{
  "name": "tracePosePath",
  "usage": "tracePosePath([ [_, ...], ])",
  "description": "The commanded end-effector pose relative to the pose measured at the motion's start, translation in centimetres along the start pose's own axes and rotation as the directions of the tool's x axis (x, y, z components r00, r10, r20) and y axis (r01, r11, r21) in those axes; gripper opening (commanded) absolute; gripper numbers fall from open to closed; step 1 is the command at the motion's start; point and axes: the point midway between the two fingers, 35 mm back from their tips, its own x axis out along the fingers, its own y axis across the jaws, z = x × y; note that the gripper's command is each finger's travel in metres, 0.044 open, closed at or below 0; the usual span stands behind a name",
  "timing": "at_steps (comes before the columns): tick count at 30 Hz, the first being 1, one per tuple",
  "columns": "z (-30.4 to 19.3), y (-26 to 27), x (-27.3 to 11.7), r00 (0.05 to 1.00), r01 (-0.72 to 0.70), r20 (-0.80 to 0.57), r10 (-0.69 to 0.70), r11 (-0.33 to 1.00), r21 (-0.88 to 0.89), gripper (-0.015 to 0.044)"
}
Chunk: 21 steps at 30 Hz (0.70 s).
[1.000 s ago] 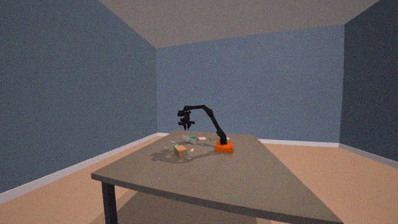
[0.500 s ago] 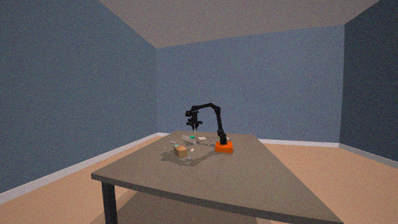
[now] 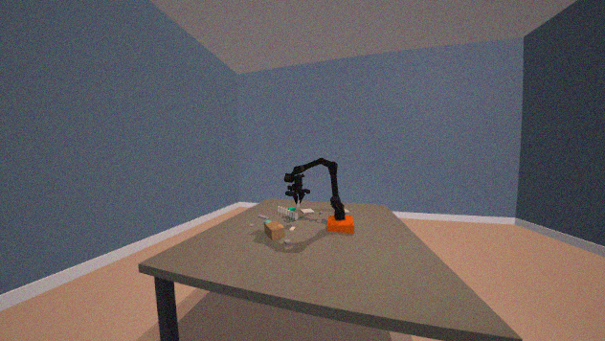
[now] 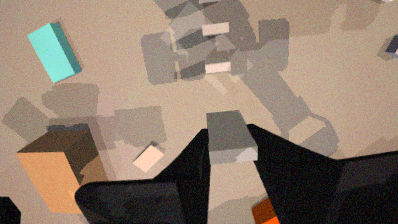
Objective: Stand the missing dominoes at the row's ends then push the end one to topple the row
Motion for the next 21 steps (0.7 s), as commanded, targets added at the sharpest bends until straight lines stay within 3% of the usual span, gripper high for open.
tracePosePath([
  [1, -0.1, 0.0, 2.3, 1.000, 0.004, -0.015, -0.004, 1.000, -0.002, 0.0107],
  [16, -0.7, -0.4, 9.5, 1.000, 0.004, -0.016, -0.004, 1.000, -0.002, 0.0107],
  [21, -0.9, -0.5, 10.2, 1.000, 0.005, -0.016, -0.005, 1.000, -0.002, 0.0107],
])
